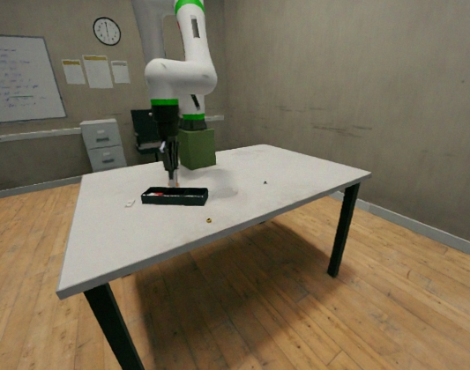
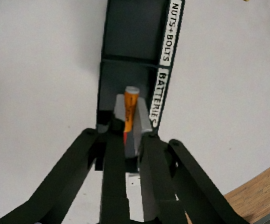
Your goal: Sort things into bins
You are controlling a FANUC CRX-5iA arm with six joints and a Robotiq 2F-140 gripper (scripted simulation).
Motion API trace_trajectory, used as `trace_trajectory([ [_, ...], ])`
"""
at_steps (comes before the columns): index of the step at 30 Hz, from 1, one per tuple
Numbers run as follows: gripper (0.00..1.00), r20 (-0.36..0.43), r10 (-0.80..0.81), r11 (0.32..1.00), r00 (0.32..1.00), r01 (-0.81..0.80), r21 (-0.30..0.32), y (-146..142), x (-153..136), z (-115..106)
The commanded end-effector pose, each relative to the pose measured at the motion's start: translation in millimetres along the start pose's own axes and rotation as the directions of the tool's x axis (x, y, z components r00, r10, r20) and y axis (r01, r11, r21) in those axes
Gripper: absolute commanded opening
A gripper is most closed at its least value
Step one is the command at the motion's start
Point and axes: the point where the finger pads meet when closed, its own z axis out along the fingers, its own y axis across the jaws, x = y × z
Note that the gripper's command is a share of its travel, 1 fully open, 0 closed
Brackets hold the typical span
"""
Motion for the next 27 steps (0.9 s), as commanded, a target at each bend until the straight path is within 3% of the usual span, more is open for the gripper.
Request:
trace_trajectory([
  [1,0.15,-0.026,-0.051,0.998,0.998,0.052,0.021,-2.5,0.8,0.3],
  [15,0.15,-0.026,-0.051,0.998,0.998,0.052,0.021,-2.0,0.7,0.3],
  [27,0.15,-0.026,-0.051,0.998,0.998,0.052,0.021,-2.5,1.2,20.3],
])
